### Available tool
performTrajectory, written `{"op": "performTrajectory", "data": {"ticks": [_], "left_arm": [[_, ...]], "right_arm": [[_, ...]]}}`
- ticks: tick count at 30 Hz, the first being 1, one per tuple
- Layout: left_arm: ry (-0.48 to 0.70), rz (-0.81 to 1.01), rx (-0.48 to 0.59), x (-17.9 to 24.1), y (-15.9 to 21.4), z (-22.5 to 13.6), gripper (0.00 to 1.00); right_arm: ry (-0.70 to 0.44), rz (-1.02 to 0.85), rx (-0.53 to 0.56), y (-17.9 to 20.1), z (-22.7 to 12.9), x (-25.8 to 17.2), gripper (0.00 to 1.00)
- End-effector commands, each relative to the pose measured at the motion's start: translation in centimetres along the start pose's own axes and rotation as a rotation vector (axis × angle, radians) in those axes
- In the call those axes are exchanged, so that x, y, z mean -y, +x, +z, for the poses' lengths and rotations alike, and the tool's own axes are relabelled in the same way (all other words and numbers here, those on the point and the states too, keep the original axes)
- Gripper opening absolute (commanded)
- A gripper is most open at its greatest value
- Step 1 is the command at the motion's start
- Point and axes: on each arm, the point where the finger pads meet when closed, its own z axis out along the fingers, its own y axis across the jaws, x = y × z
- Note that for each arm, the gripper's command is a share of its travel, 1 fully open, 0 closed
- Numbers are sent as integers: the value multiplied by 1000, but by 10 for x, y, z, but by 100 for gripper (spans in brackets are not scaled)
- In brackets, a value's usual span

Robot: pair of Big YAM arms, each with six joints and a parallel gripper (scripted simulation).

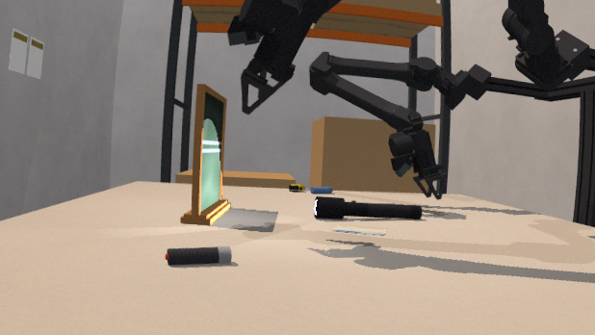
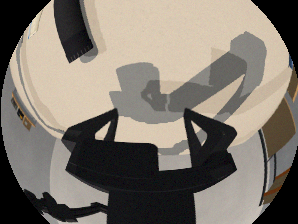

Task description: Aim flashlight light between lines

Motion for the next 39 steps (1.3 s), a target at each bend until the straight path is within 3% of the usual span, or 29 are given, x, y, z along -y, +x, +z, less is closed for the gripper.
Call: {"op": "performTrajectory", "data": {"ticks": [1, 21, 25, 30, 39], "left_arm": [[-67, -183, 104, -42, -19, -30, 100], [-135, -574, 432, -126, -37, -123, 100], [-125, -589, 465, -127, -45, -131, 100], [-146, -622, 495, -141, -37, -144, 100], [-158, -625, 547, -155, -50, -162, 100]], "right_arm": [[-4, -51, 46, -20, -10, -19, 95], [45, -142, 238, -85, -57, -86, 95], [60, -152, 224, -76, -53, -85, 95], [45, -150, 288, -98, -73, -104, 95], [49, -120, 298, -101, -74, -105, 95]]}}
